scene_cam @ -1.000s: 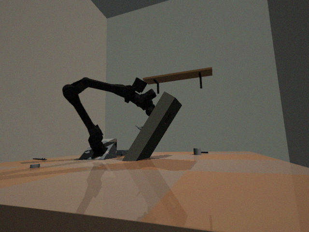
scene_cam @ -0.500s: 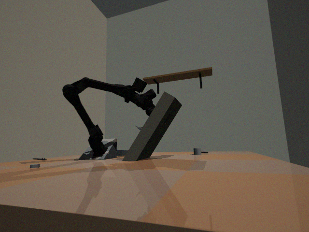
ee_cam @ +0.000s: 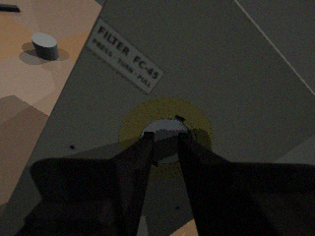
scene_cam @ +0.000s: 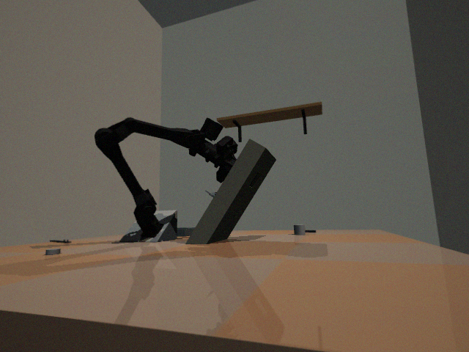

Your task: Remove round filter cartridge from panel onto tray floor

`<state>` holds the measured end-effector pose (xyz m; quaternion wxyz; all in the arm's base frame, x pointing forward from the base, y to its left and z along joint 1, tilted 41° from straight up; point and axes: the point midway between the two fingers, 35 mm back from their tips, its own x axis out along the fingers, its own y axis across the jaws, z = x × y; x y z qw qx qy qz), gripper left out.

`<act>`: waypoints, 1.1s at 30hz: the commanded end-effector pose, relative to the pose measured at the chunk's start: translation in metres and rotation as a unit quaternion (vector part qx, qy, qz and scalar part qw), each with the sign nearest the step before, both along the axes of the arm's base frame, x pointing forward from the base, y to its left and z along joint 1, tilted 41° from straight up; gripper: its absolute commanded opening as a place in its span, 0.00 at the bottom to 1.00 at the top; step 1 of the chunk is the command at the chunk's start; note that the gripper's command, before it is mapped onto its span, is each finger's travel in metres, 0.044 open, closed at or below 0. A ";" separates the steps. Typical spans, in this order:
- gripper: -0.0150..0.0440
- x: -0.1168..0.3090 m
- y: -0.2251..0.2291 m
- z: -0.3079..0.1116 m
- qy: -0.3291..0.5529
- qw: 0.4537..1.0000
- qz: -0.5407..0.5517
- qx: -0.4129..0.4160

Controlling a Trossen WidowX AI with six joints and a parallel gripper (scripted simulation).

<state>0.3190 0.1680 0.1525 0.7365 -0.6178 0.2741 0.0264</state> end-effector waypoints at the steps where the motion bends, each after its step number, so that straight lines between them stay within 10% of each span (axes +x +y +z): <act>1: 0.25 0.005 -0.003 -0.002 0.024 0.998 0.027 -0.057; 33: 0.25 0.004 -0.003 -0.002 0.176 0.818 0.251 -0.486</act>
